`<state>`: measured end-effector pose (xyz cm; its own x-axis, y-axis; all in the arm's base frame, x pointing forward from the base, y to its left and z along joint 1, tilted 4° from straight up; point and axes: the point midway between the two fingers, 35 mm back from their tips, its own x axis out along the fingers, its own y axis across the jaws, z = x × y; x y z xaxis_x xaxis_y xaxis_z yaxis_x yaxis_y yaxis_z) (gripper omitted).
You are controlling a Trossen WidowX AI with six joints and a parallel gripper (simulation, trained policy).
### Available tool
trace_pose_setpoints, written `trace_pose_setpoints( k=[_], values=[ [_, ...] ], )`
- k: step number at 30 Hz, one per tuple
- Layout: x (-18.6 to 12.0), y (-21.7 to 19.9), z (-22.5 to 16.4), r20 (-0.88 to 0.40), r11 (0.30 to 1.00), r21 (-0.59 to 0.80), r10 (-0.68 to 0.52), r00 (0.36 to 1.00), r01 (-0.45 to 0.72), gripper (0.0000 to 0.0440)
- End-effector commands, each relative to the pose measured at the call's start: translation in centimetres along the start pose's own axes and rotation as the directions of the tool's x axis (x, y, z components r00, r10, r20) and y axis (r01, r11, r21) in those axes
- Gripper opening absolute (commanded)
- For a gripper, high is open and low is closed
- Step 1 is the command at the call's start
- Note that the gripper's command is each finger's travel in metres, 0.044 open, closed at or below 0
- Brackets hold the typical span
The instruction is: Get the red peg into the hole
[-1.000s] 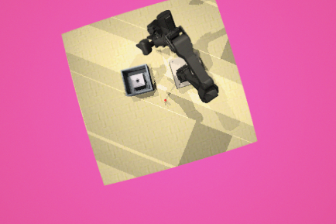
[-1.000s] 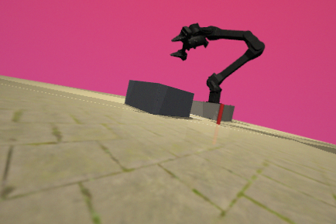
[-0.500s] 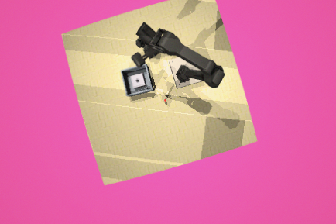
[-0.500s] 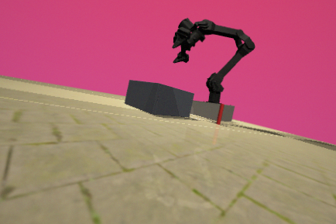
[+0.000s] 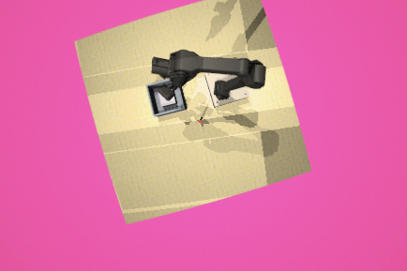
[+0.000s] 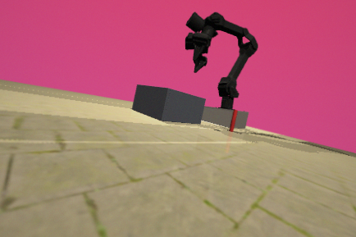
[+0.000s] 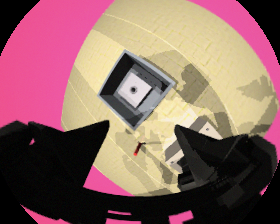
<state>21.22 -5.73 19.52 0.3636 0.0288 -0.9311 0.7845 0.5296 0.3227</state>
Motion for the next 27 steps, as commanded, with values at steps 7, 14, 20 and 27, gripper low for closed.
trace_pose_setpoints(
  k=[7, 14, 20, 27],
  values=[
    [1.8, 1.5, -4.5, -0.138, 0.982, -0.06, -0.187, 0.973, 0.18, 0.044],
    [2.7, 2.0, -7.7, -0.184, 0.948, -0.111, -0.315, 0.931, 0.299, 0.044],
    [3.5, 2.2, -10.5, -0.192, 0.907, -0.153, -0.417, 0.888, 0.393, 0.044],
    [4.4, 2.1, -13.5, -0.171, 0.852, -0.195, -0.517, 0.838, 0.486, 0.044]
  ],
)
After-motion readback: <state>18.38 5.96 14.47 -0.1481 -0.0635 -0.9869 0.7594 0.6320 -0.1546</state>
